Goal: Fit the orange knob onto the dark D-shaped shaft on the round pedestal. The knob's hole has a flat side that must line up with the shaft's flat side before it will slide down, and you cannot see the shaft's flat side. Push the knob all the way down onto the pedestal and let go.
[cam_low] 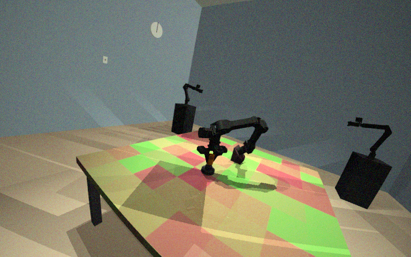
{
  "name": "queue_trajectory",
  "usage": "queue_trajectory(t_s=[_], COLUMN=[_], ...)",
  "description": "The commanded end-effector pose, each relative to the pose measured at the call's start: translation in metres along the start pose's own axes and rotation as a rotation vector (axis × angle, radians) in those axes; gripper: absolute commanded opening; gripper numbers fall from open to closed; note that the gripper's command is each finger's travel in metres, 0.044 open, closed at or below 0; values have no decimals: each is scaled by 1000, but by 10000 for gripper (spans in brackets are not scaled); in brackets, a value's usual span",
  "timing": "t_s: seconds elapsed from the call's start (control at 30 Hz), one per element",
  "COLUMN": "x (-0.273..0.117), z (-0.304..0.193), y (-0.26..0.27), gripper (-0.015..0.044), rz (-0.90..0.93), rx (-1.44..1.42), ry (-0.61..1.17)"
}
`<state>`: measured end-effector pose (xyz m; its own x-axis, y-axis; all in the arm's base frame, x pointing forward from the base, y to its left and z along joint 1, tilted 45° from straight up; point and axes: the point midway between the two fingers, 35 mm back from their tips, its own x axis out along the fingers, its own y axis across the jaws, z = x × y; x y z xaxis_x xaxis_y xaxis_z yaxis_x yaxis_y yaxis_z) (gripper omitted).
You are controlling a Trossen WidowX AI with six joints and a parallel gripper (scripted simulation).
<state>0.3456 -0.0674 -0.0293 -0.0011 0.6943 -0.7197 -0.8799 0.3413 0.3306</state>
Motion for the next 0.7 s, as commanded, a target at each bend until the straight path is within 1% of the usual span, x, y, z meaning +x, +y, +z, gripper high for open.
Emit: queue_trajectory(t_s=[0.0,0.33,0.67], x=[0,1,2], z=[0,0,-1], y=[0,0,0], gripper=[0,0,0], rz=[-2,-2,-2], rx=[4,-44,-28], ry=[-1,-1,-1])
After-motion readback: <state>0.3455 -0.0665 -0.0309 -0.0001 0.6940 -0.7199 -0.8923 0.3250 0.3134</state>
